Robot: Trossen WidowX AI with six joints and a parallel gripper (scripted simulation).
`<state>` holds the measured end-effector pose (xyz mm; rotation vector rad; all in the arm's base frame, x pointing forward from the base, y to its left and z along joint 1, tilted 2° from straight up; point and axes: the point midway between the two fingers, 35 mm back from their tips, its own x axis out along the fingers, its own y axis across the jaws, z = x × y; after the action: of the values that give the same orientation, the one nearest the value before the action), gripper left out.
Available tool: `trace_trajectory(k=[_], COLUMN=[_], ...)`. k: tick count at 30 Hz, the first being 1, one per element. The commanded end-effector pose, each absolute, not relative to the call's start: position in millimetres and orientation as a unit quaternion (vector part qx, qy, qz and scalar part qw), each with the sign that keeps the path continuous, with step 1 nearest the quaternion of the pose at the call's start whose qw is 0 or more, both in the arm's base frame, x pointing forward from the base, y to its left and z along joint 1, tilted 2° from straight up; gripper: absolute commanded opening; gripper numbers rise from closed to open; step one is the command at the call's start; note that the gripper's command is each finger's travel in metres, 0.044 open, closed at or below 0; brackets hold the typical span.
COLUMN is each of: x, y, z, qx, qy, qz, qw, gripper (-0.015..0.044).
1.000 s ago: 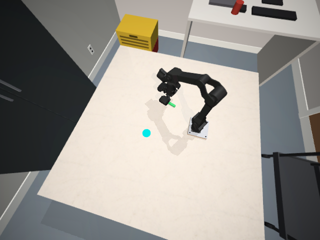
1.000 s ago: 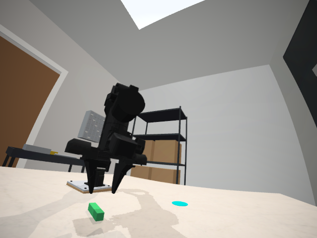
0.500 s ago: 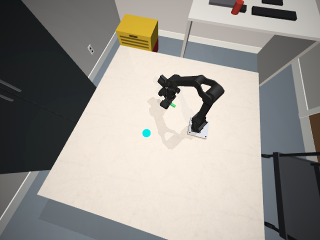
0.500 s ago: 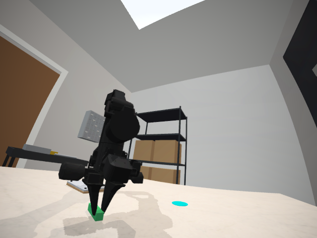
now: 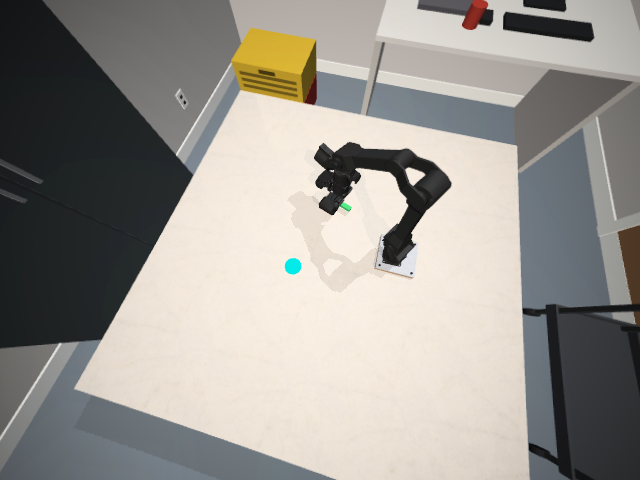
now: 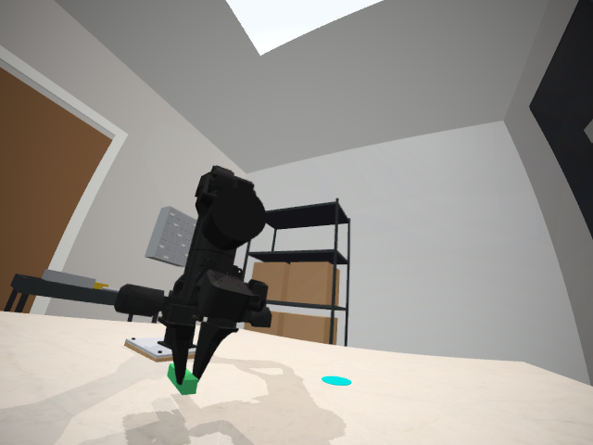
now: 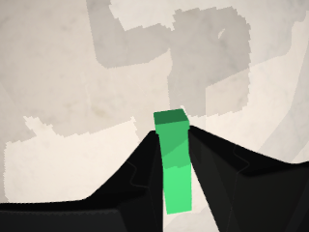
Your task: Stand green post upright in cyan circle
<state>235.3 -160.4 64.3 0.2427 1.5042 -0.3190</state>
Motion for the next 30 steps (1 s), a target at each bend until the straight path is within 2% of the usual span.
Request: trace_trajectory(k=[1,30], x=[236,229], y=[-160,-152], z=[76,160], qx=[0.110,0.109], qy=[0.678,0.679], qz=[-0.141,-0.140], qw=[0.713,0.713], gripper=[0.0023,0.0023])
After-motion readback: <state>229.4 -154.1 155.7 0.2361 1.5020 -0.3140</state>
